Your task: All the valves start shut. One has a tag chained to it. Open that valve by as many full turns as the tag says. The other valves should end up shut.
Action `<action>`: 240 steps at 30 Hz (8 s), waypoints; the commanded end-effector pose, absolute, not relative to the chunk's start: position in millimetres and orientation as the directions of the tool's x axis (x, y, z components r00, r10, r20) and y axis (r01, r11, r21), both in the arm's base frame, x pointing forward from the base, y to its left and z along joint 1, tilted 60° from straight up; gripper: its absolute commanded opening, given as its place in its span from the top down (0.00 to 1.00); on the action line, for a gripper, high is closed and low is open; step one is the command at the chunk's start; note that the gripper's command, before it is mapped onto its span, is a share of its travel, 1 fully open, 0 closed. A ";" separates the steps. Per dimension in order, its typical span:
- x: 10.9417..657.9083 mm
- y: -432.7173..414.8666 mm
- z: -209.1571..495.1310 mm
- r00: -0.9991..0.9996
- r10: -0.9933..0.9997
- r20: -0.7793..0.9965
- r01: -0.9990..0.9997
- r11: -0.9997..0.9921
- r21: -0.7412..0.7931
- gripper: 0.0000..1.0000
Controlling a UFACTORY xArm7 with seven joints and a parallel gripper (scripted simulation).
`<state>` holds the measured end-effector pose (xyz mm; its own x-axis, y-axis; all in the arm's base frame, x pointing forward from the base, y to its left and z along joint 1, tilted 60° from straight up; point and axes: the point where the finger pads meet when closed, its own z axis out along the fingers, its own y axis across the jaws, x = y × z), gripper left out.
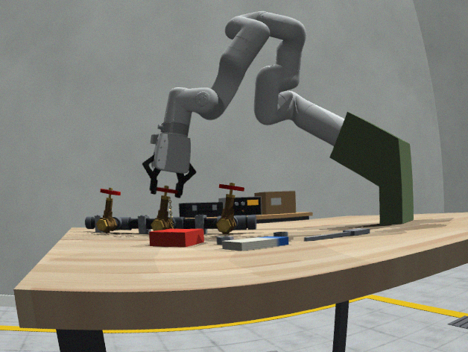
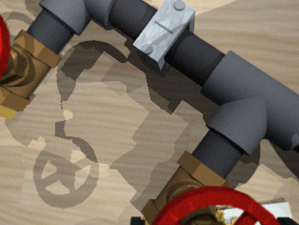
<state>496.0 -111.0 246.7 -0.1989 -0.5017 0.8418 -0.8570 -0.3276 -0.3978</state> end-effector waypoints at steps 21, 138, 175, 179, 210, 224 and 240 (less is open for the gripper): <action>496.7 -109.5 247.3 0.517 -0.077 0.852 -0.711 -0.593 0.378 1.00; 496.7 -109.5 247.3 0.873 0.418 0.251 -0.040 -0.452 0.891 0.00; 496.7 -109.6 247.5 -0.144 -0.491 0.859 -0.858 -0.371 -0.356 0.00; 496.7 -109.6 247.5 -0.225 -0.513 0.829 -0.849 -0.315 -0.425 0.00; 496.7 -109.6 247.5 -0.224 -0.512 0.829 -0.849 -0.315 -0.424 1.00; 496.7 -109.6 247.5 -0.094 -0.459 0.883 -0.873 -0.389 -0.295 1.00; 496.7 -109.5 247.3 0.448 -0.134 0.884 -0.756 -0.585 0.295 1.00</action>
<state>495.9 -111.2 246.4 0.2594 -0.2577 0.9308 -0.8474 -0.5230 0.0913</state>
